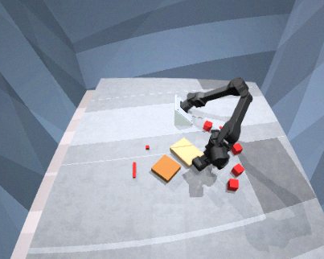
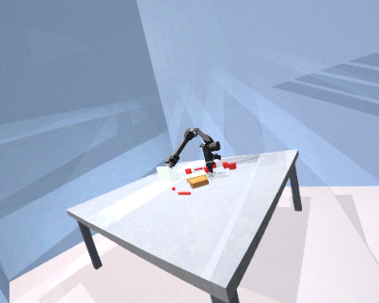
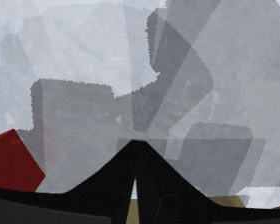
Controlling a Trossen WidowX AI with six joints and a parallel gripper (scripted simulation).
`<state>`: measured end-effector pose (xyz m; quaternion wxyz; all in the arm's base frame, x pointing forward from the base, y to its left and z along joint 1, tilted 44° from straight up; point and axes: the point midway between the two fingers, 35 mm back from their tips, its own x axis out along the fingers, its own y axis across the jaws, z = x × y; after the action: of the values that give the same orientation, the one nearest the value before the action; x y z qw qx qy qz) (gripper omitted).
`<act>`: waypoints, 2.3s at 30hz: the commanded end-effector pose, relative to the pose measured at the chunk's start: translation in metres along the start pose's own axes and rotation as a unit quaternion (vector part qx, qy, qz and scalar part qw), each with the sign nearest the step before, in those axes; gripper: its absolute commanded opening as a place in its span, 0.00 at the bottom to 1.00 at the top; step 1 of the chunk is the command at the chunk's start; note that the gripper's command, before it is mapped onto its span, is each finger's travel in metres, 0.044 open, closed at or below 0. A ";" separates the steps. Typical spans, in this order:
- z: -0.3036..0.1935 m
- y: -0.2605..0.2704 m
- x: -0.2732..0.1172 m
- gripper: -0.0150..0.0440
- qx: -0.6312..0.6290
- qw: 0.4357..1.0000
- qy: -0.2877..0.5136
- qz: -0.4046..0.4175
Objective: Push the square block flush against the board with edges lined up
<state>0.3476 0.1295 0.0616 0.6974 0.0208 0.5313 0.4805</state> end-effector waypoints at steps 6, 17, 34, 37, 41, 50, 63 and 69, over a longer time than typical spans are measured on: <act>0.007 0.000 -0.012 0.25 0.000 1.000 0.000 0.000; 0.000 -0.001 -0.055 0.25 0.029 1.000 0.002 -0.001; -0.076 -0.001 -0.064 0.25 0.320 0.947 0.005 -0.009; -0.090 0.001 -0.064 0.25 0.369 0.929 0.004 -0.009; -0.107 0.004 -0.063 0.25 0.433 0.901 0.004 -0.009; -0.146 0.016 -0.060 0.25 0.568 0.823 0.004 -0.007; -0.175 0.029 -0.052 0.25 0.670 0.742 0.004 -0.004; -0.176 0.030 0.001 0.25 0.670 0.742 0.004 -0.001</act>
<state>0.1984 0.0490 0.0128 0.5087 0.4768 0.7168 0.0008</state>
